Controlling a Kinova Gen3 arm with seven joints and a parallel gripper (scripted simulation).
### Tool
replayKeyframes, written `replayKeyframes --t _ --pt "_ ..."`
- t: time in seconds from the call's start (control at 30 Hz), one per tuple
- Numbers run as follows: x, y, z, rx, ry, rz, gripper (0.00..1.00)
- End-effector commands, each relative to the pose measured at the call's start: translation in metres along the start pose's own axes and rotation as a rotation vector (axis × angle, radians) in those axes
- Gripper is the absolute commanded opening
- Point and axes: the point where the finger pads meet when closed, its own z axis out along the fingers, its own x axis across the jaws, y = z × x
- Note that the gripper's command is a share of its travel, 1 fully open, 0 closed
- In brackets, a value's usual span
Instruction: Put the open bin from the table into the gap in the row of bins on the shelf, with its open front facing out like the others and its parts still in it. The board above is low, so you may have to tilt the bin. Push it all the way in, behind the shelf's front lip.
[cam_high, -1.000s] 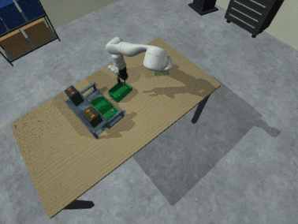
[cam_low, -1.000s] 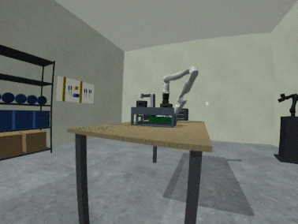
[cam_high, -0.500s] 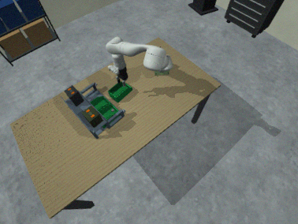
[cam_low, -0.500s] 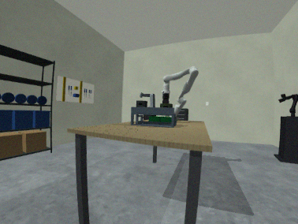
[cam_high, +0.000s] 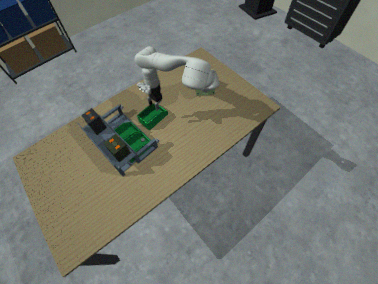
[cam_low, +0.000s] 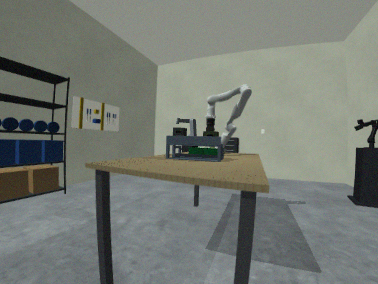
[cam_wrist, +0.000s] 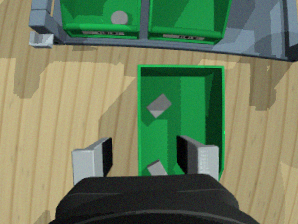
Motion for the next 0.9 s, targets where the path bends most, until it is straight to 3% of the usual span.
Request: replayKeyframes --t 0.0,0.87 --pt "-0.0004 -0.0008 -0.0021 0.010 -0.001 0.015 1.00" --pt "-0.0007 -0.0017 -0.0024 0.014 -0.003 0.021 1.00"
